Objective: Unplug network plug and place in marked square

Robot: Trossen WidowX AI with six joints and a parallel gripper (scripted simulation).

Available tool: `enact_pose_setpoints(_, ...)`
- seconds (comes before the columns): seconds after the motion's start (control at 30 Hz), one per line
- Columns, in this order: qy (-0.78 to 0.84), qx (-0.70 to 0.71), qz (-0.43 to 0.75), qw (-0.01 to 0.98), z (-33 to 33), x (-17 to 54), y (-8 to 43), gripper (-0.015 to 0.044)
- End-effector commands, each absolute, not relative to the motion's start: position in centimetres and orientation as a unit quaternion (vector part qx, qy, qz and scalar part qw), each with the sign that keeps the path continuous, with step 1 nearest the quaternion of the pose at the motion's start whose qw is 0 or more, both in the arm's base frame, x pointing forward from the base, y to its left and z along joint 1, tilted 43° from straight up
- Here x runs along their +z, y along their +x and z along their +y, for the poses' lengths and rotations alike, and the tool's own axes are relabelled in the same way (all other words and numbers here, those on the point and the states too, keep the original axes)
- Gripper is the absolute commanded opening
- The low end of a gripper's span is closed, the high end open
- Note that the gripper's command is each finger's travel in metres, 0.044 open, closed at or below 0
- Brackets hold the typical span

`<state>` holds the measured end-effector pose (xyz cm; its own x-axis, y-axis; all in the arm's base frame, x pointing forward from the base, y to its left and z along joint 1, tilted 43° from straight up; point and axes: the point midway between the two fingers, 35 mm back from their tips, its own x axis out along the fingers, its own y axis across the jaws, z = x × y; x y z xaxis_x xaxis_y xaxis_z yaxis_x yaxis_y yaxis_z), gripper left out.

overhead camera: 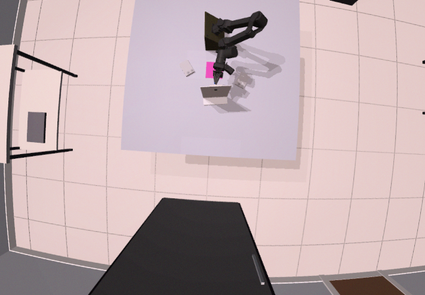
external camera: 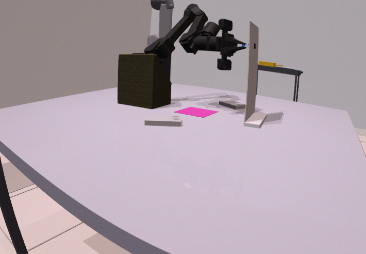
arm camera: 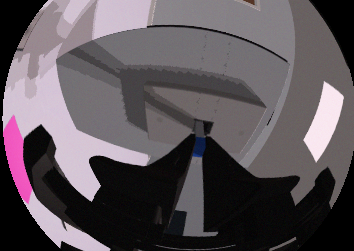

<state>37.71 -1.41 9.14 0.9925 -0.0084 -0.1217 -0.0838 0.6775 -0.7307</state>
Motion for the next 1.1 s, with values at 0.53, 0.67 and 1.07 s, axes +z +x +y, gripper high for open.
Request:
enact_pose_setpoints(0.53,-0.4,0.022,0.058,0.914,-1.6,9.0,36.5,0.0)
enact_pose_setpoints(0.67,-0.4,0.022,0.058,0.914,-1.7,8.9,36.2,0.0)
enact_pose_setpoints(1.07,-0.4,0.022,0.058,0.914,-1.8,8.9,35.6,0.0)
